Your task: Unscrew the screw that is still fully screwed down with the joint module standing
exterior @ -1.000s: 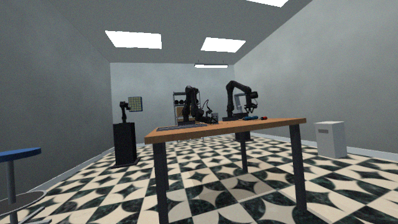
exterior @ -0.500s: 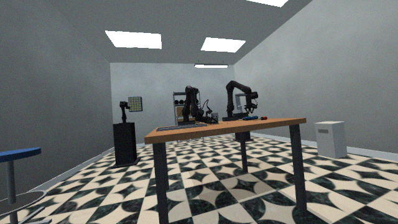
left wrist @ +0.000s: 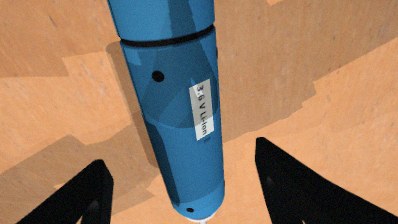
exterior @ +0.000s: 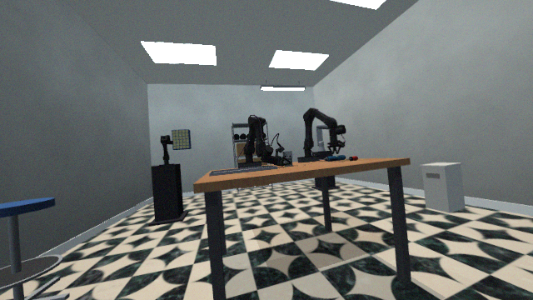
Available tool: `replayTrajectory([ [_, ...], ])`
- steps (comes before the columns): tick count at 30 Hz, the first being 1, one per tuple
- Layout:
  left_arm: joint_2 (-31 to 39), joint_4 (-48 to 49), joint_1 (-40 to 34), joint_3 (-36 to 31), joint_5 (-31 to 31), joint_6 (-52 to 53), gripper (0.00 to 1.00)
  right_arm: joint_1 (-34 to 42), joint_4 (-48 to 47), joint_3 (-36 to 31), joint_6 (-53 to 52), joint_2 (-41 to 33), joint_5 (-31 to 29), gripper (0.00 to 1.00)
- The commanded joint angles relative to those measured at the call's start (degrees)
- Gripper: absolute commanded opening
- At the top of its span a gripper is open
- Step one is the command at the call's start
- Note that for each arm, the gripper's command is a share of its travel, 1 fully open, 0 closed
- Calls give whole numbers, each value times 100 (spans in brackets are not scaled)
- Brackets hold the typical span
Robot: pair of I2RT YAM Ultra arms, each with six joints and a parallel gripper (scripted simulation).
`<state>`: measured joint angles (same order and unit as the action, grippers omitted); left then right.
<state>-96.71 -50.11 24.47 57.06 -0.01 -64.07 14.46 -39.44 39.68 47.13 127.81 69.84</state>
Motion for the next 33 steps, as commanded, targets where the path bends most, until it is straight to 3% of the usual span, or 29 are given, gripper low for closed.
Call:
replayTrajectory([
  [1, -103, 166, -75, -128, 86, 51, 65, 8, 10, 51, -4, -59, 43, 59],
  [33, -385, 1019, -76, -402, 86, 58, 65, 8, 10, 51, -4, -59, 43, 59],
])
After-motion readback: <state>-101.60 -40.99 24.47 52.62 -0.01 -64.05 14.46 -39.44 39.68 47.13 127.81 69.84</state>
